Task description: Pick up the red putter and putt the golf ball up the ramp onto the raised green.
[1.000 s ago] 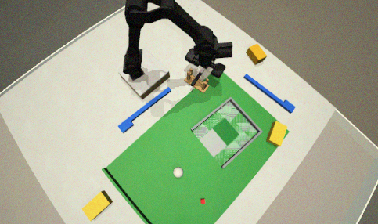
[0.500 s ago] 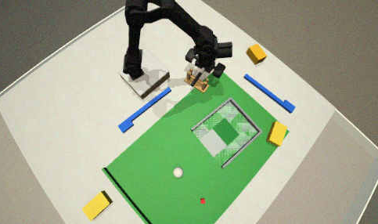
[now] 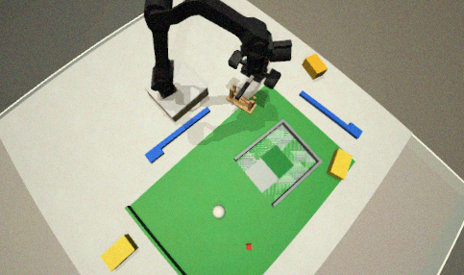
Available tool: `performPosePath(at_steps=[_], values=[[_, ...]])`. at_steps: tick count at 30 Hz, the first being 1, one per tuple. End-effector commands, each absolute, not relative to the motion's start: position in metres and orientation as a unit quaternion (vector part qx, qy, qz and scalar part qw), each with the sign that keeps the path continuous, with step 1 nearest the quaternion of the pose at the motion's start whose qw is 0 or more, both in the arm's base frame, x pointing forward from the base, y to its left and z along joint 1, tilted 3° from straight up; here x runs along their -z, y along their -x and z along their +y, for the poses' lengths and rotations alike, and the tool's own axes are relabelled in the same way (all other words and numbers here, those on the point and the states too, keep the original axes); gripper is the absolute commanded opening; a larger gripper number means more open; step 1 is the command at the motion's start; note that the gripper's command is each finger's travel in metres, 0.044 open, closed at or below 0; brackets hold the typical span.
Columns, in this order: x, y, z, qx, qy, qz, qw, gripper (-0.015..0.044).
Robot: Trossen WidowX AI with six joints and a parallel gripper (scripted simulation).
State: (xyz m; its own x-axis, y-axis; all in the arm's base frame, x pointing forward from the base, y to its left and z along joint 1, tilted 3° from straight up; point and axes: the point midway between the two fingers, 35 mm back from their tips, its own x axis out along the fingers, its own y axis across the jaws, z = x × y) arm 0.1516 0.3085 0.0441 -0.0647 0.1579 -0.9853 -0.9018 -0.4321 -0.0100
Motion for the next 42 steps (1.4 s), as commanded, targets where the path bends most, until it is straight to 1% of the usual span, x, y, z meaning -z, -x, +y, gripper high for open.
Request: performPosePath(at_steps=[1,5,11,17,29,42], values=[[-0.077,-0.151,0.310,-0.645,0.546,0.334,0.417,0.0000],[-0.095,-0.149,0.308,-0.645,0.546,0.335,0.416,0.0000],[-0.087,-0.158,0.306,-0.638,0.542,0.343,0.426,0.0000],[-0.090,-0.192,0.292,-0.603,0.520,0.380,0.471,0.0000],[-0.092,-0.251,0.248,-0.537,0.482,0.444,0.531,0.0000],[-0.100,-0.313,0.188,-0.441,0.413,0.509,0.613,0.0000]])
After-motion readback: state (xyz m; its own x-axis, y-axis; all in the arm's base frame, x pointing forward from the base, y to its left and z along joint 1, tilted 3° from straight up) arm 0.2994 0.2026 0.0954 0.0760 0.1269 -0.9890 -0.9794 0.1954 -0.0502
